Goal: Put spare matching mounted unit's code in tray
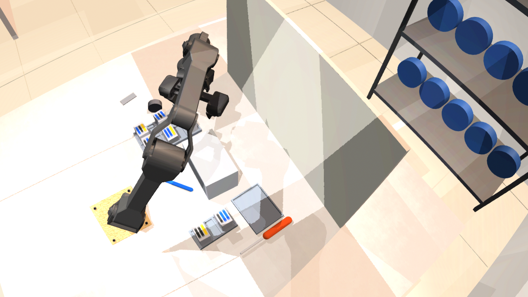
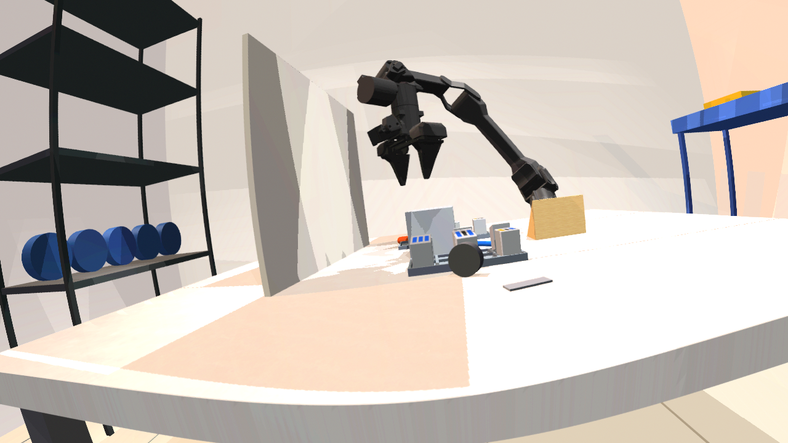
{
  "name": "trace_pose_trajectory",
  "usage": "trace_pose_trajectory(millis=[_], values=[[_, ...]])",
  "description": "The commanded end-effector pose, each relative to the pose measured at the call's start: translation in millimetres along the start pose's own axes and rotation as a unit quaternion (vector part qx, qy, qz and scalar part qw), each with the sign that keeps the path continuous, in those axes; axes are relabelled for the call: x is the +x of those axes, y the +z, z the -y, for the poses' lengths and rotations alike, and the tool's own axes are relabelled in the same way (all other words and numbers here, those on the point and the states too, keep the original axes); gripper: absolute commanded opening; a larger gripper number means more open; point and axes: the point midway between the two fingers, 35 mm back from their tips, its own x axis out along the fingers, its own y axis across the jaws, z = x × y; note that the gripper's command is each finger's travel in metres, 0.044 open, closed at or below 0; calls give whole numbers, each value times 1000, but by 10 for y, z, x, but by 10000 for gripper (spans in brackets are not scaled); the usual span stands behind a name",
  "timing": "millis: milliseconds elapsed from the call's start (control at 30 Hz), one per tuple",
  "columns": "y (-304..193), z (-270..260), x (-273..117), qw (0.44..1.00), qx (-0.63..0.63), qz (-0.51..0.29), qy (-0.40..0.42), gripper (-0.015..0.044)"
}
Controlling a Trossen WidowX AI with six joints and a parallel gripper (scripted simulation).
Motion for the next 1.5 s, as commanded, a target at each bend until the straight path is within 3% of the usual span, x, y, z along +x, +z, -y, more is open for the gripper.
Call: trace_pose_trajectory(millis=[0,267,500,700,1467], values=[[-127,-690,30,984,-178,-5,4,440],[-635,-1828,207,871,-491,-22,0,440],[-651,-1850,214,867,-498,-23,0,440],[-628,-1818,550,867,-497,-23,0,300],[-616,-1812,819,867,-497,-23,0,300]])
